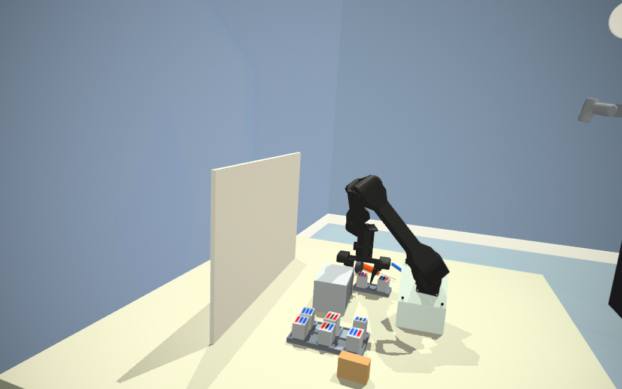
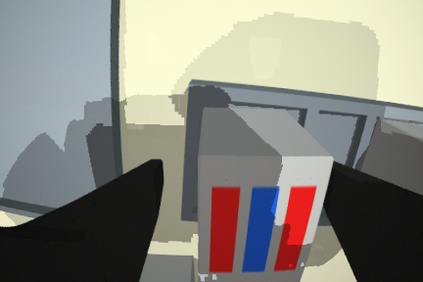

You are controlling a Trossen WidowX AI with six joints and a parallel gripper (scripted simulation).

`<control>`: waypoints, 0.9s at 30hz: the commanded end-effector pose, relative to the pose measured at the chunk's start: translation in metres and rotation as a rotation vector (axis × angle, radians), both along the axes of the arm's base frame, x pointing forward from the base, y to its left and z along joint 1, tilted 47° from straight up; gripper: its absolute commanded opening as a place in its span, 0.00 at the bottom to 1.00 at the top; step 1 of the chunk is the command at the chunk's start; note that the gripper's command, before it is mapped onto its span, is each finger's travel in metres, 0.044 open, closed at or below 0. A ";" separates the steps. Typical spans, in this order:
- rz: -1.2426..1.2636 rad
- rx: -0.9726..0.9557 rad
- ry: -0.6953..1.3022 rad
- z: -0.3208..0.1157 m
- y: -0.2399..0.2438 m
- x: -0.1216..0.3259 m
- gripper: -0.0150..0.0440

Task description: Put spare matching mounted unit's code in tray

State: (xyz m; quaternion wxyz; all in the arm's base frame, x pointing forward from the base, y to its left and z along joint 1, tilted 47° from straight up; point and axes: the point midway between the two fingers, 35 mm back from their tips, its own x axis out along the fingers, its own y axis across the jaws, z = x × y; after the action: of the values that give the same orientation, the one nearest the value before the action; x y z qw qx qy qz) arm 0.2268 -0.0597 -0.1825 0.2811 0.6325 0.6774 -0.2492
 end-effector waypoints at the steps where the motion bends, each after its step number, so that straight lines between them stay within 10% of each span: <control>1: -0.004 0.009 0.010 -0.002 0.004 -0.003 0.76; 11: -0.004 0.009 0.010 -0.002 0.004 -0.003 0.76; 27: 0.001 0.005 0.007 -0.002 0.003 -0.002 0.32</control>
State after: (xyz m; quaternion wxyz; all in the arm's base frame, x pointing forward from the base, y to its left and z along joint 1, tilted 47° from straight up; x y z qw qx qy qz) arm 0.2242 -0.0568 -0.1840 0.2772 0.6321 0.6792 -0.2496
